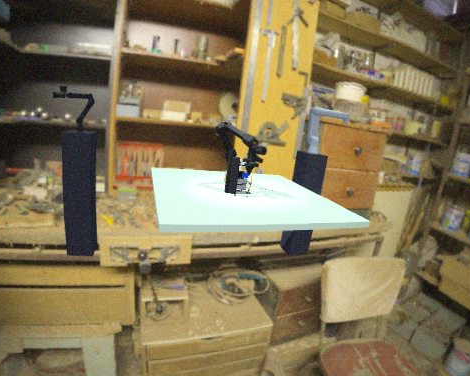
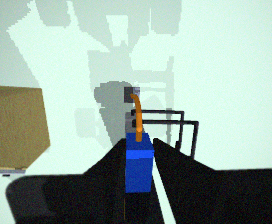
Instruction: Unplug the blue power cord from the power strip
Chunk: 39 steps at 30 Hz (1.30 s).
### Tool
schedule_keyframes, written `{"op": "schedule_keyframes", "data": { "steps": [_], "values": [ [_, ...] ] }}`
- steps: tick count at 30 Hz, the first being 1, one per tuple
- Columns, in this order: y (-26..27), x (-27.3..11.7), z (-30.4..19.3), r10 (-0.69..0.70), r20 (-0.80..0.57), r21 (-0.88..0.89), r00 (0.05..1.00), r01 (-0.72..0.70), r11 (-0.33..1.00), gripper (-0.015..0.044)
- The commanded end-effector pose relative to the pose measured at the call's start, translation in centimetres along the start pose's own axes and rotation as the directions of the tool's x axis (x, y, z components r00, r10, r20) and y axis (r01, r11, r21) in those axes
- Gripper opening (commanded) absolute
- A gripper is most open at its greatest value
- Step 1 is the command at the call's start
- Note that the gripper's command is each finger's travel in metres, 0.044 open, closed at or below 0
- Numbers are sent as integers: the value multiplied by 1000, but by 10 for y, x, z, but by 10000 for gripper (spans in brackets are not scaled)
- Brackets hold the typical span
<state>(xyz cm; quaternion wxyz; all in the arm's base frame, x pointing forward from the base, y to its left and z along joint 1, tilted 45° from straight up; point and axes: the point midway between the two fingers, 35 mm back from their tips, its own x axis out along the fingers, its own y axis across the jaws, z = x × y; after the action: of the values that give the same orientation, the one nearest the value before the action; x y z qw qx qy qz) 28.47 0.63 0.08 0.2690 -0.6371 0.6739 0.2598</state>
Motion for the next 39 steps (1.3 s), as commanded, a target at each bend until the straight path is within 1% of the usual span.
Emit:
{"op": "schedule_keyframes", "data": {
  "steps": [1, 13, 14, 19, 28, 31, 39],
  "values": [
    [-2, -6, 20, -8, 31, -8, 999, 8, 1000, 0],
    [0, -10, 39, -7, 31, -10, 999, 8, 1000, 0],
    [0, -4, 24, 6, 26, 7, 1000, -6, 1000, 26],
    [0, -4, 24, 6, 26, 7, 1000, -6, 1000, 158],
    [0, -4, 24, 6, 26, 7, 1000, -6, 1000, 160],
    [0, -13, 25, -6, 25, -12, 1000, 6, 1000, 160],
    [0, -13, 21, -6, 26, -12, 1000, 6, 1000, 160]
  ]
}}
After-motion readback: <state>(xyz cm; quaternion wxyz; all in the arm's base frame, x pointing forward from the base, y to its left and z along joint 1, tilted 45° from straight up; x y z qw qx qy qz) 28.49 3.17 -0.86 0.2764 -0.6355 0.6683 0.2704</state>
